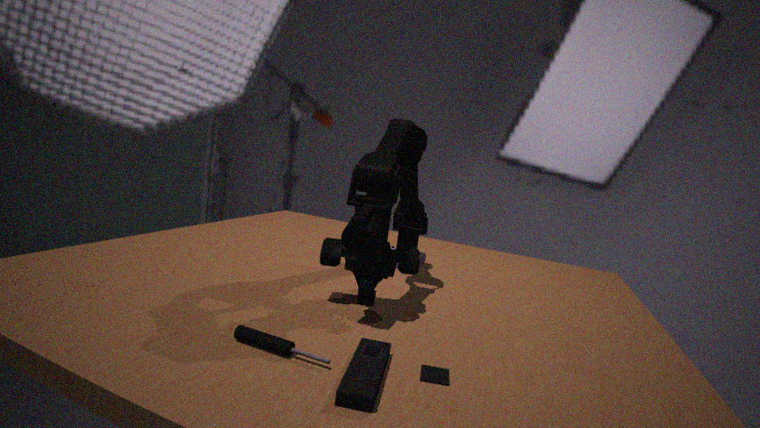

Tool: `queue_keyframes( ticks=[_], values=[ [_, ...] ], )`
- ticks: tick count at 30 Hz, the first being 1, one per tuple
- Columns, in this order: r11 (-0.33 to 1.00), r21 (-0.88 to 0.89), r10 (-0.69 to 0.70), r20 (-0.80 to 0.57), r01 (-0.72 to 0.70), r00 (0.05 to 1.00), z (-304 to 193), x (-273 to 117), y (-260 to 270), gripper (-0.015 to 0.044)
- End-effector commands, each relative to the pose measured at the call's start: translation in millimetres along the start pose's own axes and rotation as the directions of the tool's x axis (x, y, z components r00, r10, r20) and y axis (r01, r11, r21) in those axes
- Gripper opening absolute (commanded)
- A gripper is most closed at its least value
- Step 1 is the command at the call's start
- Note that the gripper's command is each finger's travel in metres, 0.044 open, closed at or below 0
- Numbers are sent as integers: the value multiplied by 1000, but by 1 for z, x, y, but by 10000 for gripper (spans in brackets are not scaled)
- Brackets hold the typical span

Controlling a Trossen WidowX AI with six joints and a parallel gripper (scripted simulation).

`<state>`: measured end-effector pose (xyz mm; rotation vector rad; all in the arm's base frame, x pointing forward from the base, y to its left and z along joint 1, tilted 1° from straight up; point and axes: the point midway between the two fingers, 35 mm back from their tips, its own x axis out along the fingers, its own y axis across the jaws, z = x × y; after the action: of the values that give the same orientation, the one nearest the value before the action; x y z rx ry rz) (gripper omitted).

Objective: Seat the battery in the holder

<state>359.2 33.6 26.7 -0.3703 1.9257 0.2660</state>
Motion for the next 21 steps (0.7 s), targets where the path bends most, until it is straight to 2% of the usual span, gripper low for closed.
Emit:
queue_keyframes(
  ticks=[1, 21],
  values=[
    [1000, -1, 6, 33, -6, 999, 4, 1, 0, 75],
    [1000, -3, 9, 118, -9, 993, 2, 3, 0, 75]
  ],
)
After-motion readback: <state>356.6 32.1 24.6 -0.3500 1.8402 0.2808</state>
